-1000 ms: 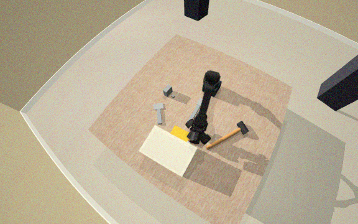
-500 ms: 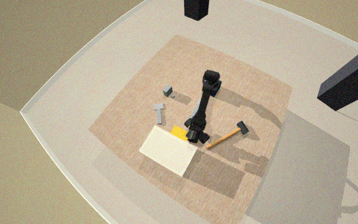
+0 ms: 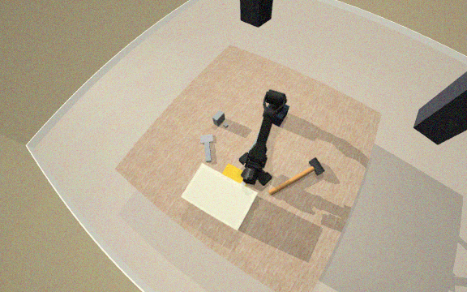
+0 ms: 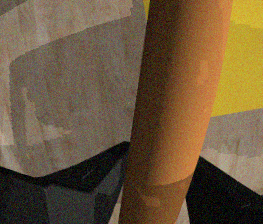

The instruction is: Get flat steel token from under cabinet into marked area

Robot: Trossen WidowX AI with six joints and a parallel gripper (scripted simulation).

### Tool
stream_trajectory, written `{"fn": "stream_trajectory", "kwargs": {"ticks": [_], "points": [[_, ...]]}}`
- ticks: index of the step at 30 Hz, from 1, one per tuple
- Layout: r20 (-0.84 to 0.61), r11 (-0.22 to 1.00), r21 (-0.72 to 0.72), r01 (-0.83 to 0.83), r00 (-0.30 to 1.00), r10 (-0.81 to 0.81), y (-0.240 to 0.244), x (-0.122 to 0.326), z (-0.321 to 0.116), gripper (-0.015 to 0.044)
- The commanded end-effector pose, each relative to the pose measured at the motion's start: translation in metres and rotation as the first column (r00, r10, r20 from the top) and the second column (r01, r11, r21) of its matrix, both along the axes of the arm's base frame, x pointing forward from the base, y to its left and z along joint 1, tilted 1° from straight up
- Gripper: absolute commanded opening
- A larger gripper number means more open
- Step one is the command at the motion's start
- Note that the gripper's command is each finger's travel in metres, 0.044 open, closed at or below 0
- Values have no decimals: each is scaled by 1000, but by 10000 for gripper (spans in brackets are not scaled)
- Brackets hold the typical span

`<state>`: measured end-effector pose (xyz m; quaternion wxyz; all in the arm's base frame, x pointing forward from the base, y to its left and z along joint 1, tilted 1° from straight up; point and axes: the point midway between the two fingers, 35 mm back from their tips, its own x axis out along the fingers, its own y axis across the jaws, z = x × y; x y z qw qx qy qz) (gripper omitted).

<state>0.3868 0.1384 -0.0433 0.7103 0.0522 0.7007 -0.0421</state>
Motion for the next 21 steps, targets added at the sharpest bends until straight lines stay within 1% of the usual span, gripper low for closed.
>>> {"fn": "stream_trajectory", "kwargs": {"ticks": [1, 21], "points": [[-6, 1000, -5, 7, 1000, -7, -4, -1, -1, 0], [-7, 1000, -5, 7, 1000, -7, 1, -19, -1, 0]]}}
